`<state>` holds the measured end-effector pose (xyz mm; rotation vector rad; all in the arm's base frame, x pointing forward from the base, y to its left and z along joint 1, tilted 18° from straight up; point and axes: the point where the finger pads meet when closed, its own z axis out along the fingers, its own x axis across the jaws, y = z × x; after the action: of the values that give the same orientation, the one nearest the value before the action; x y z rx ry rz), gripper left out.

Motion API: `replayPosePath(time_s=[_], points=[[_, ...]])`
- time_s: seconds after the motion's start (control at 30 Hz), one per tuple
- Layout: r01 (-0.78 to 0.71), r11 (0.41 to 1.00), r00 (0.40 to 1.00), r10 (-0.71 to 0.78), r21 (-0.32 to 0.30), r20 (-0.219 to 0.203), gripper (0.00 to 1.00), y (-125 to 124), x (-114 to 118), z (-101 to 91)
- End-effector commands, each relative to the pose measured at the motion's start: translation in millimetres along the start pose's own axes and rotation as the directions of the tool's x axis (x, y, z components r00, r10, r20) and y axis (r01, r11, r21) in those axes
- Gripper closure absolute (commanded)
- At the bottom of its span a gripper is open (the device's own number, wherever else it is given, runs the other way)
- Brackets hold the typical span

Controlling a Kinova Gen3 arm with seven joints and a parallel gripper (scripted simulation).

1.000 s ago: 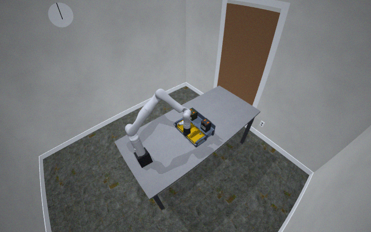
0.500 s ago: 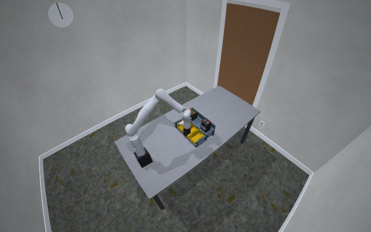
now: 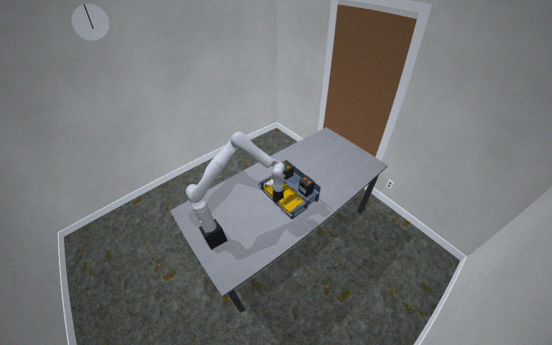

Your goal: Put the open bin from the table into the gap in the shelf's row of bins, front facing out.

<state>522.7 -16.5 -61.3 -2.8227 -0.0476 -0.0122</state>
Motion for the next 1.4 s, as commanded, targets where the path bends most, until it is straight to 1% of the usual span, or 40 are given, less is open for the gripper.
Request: replayPosePath(time_s=[0.0,0.6,0.97,1.37], points=[[0.0,1.0,1.0,0.0,-0.001,-0.004,1.0,0.2,1.4,-1.5],[0.0,1.0,1.0,0.0,-0.001,-0.004,1.0,0.3,0.3,-2.6],[0.0,1.0,1.0,0.0,-0.001,-0.004,1.0,0.3,-10.9,-13.7],[0.0,1.0,1.0,0.0,-0.001,-0.004,1.0,0.3,-18.4,-21.3]])
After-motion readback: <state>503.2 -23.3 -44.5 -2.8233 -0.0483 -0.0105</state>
